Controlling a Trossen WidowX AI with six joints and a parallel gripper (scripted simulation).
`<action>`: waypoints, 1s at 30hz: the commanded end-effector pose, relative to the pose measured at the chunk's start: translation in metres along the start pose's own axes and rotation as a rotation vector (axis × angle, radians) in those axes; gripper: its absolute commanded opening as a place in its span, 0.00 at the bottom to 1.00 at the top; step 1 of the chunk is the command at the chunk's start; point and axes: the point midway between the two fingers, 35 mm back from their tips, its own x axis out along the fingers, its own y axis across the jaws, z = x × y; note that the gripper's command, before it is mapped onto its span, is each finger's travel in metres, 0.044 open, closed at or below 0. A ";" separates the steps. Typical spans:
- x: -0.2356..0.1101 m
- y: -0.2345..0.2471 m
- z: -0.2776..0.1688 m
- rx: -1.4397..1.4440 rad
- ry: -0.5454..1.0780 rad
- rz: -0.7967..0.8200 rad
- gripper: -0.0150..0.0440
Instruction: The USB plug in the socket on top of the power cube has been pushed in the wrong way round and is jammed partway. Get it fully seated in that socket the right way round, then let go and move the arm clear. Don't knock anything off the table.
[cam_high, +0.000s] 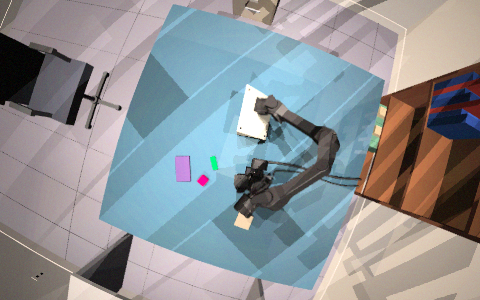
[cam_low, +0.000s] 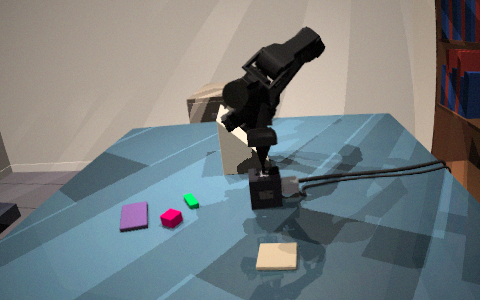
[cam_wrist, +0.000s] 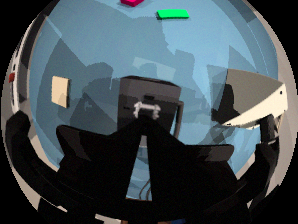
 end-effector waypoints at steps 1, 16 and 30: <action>-0.002 0.000 0.000 -0.001 0.000 -0.001 0.25; -0.012 0.000 0.000 -0.001 0.000 -0.001 0.25; -0.022 0.000 0.000 -0.001 -0.001 -0.001 0.25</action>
